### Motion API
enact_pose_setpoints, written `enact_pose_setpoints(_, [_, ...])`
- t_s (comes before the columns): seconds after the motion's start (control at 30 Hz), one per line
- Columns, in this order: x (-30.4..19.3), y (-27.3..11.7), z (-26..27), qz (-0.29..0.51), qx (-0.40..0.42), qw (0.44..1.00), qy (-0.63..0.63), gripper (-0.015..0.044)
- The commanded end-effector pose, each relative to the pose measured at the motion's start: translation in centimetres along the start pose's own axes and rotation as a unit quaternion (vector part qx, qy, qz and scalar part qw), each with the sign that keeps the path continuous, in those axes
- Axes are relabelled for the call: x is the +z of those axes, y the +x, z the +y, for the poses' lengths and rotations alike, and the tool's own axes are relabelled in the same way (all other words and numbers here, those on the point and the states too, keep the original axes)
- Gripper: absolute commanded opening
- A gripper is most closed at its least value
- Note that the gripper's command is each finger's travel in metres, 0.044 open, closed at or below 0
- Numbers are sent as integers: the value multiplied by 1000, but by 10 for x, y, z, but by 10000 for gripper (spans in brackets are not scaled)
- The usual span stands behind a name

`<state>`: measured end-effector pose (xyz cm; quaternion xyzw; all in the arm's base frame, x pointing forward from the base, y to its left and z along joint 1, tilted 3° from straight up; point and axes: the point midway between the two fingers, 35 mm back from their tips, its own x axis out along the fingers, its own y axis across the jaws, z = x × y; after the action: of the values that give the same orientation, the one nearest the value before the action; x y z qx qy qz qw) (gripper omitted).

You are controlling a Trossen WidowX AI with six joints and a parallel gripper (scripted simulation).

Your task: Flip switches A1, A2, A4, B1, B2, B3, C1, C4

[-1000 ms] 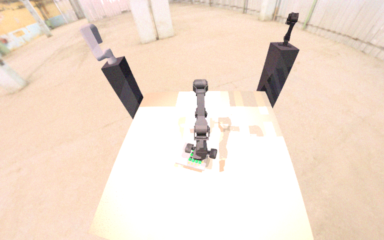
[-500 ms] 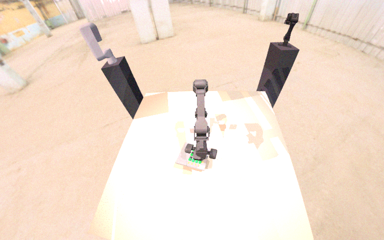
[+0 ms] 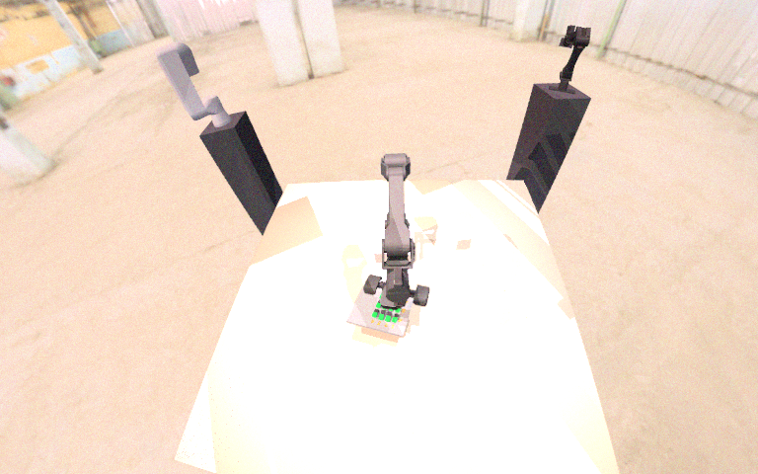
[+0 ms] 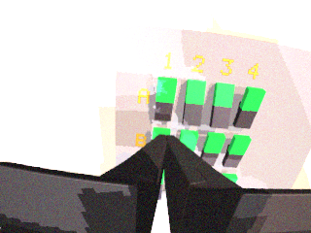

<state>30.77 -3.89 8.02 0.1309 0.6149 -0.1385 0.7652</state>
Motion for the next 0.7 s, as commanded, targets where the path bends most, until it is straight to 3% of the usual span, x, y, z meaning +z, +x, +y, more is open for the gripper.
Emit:
enact_pose_setpoints(0.0, [2, -24, 1, -6, 4, 1000, 2, 0])
enact_pose_setpoints(0.37, [2, -24, -22, -6, 3, 1000, 2, 0])
enact_pose_setpoints(0.5, [2, 8, -21, -18, 3, 1000, 2, 0])
enact_pose_setpoints(0.67, [2, 12, -21, -19, 3, 1000, 2, 0])
